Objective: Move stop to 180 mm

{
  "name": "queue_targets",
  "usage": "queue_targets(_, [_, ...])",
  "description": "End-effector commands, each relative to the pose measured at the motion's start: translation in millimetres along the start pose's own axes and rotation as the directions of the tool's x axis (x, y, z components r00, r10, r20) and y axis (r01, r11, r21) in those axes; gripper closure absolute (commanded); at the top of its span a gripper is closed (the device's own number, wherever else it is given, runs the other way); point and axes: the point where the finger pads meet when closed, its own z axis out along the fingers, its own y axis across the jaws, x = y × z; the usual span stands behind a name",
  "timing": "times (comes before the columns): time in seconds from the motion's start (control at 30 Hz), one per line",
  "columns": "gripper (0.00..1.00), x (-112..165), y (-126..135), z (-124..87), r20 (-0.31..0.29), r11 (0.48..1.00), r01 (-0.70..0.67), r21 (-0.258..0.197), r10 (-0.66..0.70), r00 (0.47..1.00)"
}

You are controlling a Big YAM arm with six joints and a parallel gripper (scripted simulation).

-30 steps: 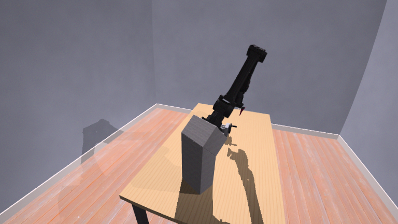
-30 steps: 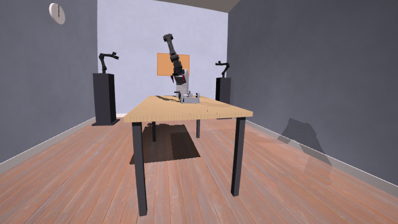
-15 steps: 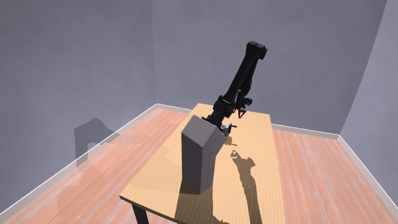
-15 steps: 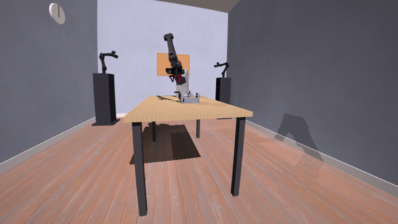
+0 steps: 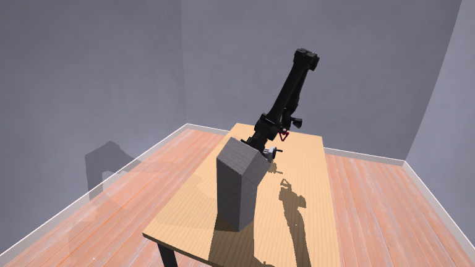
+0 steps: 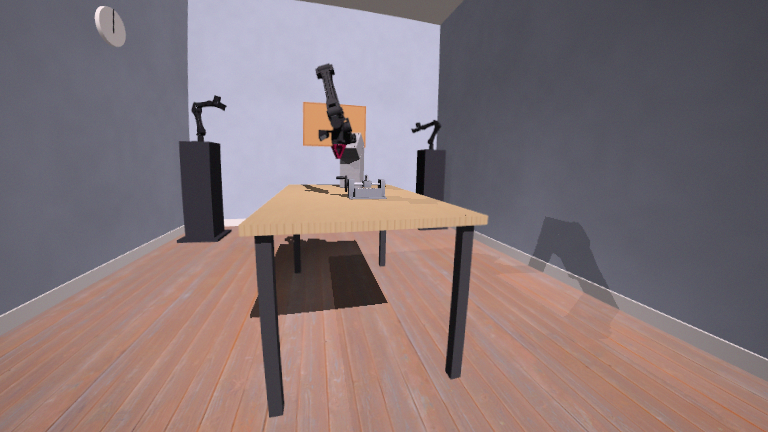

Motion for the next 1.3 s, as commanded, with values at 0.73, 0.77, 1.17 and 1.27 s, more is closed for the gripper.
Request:
queue_targets(0.73, [0.47,12,32,-8,-0.001,0.996,-0.081,-0.031,0.081,0.997])
queue_targets(0.77, [0.47,19,38,-8,-0.001,0.996,-0.081,-0.032,0.081,0.997])
queue_targets(1.17, [0.47,81,89,-19,-0.007,0.995,-0.087,-0.043,0.087,0.996])
queue_targets(1.27, [0.47,79,78,16,0.008,0.996,-0.093,-0.009,0.093,0.996])
